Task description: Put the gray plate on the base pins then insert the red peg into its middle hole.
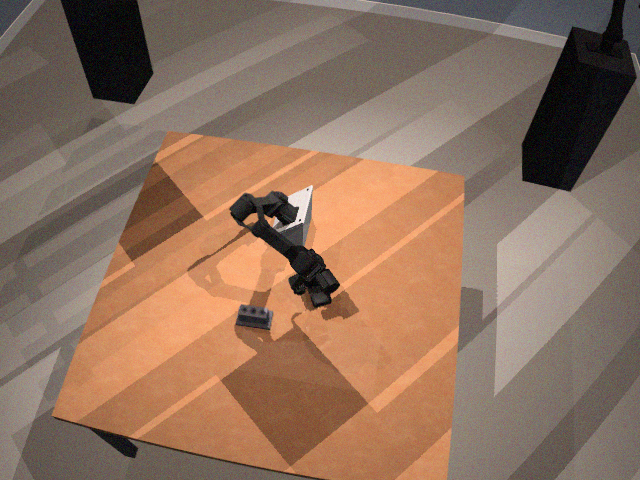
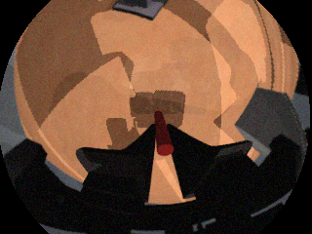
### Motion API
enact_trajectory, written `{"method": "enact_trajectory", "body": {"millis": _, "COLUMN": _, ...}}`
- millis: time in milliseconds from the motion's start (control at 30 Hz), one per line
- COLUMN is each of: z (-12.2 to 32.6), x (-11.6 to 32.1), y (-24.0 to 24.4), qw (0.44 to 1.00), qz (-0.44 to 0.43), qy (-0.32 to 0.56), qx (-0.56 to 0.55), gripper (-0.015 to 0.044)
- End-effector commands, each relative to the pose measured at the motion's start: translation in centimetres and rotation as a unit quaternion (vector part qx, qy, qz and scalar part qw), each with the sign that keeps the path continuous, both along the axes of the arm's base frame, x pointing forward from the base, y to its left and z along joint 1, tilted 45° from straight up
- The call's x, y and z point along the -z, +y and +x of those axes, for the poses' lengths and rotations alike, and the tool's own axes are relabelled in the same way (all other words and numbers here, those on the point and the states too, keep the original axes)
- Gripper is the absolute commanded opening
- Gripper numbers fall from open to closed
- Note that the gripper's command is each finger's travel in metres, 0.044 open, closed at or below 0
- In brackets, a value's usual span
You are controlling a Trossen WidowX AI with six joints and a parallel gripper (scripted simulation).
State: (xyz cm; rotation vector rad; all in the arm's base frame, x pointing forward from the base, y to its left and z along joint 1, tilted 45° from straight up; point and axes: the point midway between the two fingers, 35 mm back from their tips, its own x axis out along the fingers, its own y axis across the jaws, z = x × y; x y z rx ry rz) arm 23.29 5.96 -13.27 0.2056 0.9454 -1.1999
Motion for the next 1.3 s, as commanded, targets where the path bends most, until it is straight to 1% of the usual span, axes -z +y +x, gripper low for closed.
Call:
{"method": "enact_trajectory", "body": {"millis": 0, "z": 0.0, "x": -0.1, "y": 0.1, "qw": 1.000, "qz": -0.001, "qy": 0.001, "qx": -0.003, "gripper": 0.0000}}
{"method": "enact_trajectory", "body": {"millis": 900, "z": 0.1, "x": -5.4, "y": 6.1, "qw": 1.000, "qz": 0.002, "qy": 0.002, "qx": -0.003, "gripper": 0.0000}}
{"method": "enact_trajectory", "body": {"millis": 933, "z": 0.0, "x": -4.7, "y": 5.3, "qw": 1.000, "qz": -0.003, "qy": 0.008, "qx": -0.004, "gripper": 0.0000}}
{"method": "enact_trajectory", "body": {"millis": 1267, "z": 2.0, "x": -6.0, "y": 4.6, "qw": 1.000, "qz": 0.003, "qy": 0.008, "qx": -0.006, "gripper": 0.0000}}
